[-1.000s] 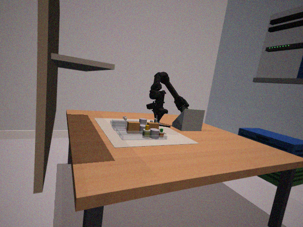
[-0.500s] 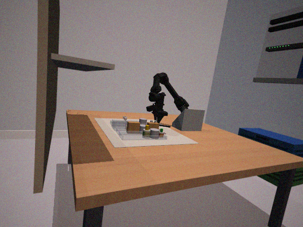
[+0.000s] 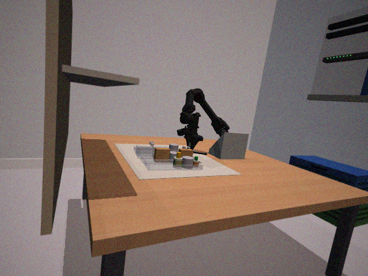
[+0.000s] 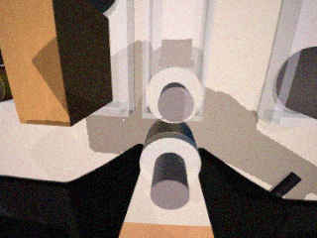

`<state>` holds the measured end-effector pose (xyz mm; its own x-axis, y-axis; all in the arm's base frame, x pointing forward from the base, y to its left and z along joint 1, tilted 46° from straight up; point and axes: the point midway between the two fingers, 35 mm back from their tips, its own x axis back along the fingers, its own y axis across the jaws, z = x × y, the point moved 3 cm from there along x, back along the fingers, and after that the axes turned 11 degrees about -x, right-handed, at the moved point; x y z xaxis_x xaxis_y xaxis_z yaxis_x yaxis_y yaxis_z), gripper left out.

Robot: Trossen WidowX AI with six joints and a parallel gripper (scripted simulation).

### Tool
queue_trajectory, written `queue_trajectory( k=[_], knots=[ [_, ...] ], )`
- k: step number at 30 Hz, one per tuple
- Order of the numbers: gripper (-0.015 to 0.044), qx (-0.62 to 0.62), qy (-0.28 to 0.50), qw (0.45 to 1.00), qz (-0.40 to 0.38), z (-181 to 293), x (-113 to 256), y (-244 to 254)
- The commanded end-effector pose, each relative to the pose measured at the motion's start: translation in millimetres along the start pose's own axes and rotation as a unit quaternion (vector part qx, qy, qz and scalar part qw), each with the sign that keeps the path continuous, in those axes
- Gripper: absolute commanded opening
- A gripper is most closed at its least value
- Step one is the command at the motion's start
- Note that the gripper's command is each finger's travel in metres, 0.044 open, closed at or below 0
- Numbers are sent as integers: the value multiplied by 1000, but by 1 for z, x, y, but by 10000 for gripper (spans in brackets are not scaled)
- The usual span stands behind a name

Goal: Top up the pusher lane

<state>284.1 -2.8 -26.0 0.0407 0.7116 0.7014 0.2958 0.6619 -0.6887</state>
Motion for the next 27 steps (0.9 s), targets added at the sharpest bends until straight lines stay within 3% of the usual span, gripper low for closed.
queue_trajectory(
  k=[1, 27],
  knots=[
    [0, 2, -2, 1000, 1, -3, 0, 1],
    [0, 2, -2, 1000, 1, -13, 0, 3]
  ],
)
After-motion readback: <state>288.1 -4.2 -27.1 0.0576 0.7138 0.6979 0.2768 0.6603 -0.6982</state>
